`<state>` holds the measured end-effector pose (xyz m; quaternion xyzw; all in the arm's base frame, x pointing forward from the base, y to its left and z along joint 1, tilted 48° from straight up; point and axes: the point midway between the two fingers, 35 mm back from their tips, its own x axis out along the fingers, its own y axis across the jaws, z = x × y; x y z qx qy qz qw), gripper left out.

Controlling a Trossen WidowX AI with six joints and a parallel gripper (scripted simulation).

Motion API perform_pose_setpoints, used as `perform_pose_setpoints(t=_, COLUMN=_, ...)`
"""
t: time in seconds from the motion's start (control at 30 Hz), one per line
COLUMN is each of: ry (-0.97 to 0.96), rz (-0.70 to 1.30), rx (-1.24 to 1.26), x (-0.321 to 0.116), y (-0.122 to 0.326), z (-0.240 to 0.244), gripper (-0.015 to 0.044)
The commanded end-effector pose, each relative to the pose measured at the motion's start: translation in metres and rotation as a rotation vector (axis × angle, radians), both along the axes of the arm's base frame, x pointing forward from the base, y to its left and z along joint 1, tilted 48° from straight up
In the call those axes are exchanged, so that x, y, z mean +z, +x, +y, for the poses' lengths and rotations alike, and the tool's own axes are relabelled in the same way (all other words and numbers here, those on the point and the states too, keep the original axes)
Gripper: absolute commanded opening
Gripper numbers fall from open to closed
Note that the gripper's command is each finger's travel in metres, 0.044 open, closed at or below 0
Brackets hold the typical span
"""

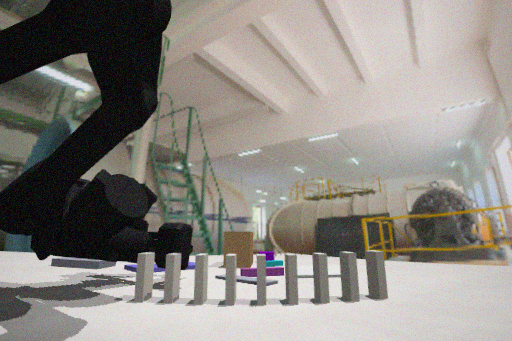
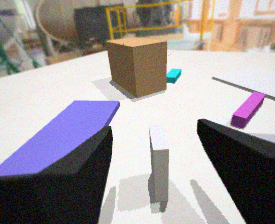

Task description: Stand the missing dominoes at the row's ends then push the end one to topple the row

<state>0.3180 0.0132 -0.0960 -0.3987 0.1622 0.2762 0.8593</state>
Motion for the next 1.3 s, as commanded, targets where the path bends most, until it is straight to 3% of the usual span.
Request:
perform_pose_setpoints(t=0.0, ry=-0.001, rz=-0.001, rx=0.005, x=-0.001, y=0.000, z=0.000, gripper=0.0393)
perform_pose_setpoints(t=0.07, ry=-0.001, rz=-0.001, rx=0.005, x=0.001, y=0.000, z=0.002, gripper=0.0440)
perform_pose_setpoints(t=0.23, ry=0.001, rz=-0.002, rx=0.000, x=0.032, y=-0.001, z=0.036, gripper=0.0440)
perform_pose_setpoints(t=0.47, ry=0.081, rz=0.071, rx=-0.069, x=0.025, y=0.013, z=0.042, gripper=0.0440)
perform_pose_setpoints(t=0.67, ry=0.364, rz=0.343, rx=-0.391, x=0.008, y=0.063, z=0.068, gripper=0.0440)
perform_pose_setpoints(t=0.87, ry=0.496, rz=0.537, rx=-0.727, x=-0.004, y=0.088, z=0.106, gripper=0.0440)
perform_pose_setpoints(t=1.03, ry=0.523, rz=0.591, rx=-0.901, x=-0.005, y=0.090, z=0.123, gripper=0.0440)
perform_pose_setpoints(t=1.27, ry=0.449, rz=0.604, rx=-1.510, x=-0.014, y=0.058, z=0.104, gripper=0.0440)
